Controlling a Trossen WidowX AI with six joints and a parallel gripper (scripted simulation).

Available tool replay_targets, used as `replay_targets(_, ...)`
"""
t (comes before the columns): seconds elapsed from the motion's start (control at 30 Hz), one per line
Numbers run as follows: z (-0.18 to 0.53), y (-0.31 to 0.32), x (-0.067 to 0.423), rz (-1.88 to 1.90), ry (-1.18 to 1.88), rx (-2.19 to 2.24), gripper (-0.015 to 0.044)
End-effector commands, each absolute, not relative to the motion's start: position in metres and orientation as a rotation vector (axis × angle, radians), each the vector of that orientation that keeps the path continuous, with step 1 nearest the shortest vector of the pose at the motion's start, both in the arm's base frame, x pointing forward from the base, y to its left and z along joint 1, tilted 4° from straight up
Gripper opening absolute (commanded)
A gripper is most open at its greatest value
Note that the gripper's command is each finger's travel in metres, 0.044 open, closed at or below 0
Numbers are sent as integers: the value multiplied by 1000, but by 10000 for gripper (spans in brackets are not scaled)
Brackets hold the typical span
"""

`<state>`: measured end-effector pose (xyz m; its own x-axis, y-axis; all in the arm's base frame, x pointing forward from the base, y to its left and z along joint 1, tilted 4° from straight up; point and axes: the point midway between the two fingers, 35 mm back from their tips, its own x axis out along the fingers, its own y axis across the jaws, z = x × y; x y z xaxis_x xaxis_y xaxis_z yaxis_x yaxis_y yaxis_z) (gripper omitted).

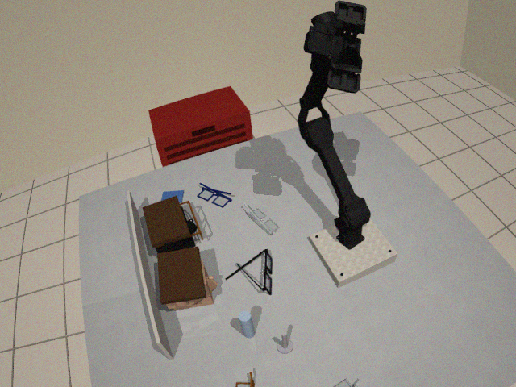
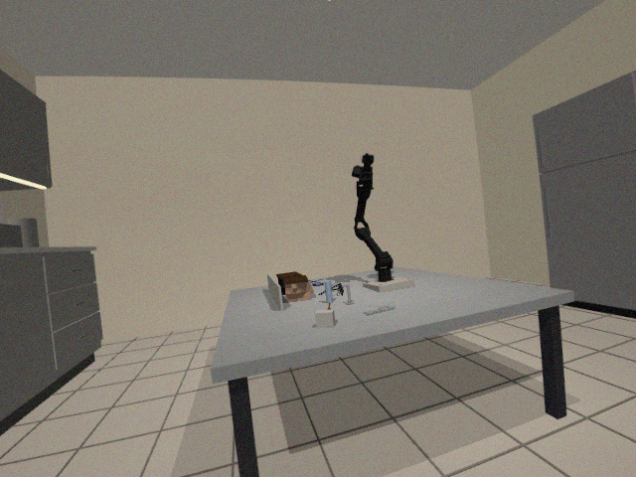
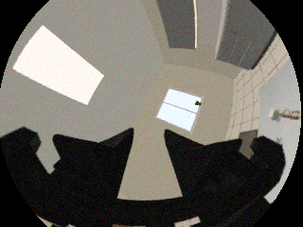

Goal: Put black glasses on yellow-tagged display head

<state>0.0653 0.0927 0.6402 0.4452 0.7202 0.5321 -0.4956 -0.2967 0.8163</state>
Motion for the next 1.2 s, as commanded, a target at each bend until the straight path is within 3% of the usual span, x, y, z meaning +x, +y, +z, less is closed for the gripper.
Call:
replay_targets(0.0, 604, 142, 92, 1032, 127, 1097, 200)
replay_targets(0.27, 514, 188, 176, 700, 114, 456, 200)
replay_targets(0.6, 424, 170, 252, 463, 259, -17, 200)
replay_targets(0.9, 300, 94, 314, 303, 612, -505, 200)
replay_targets(1.17, 197, 4, 316, 362, 1013, -787, 200)
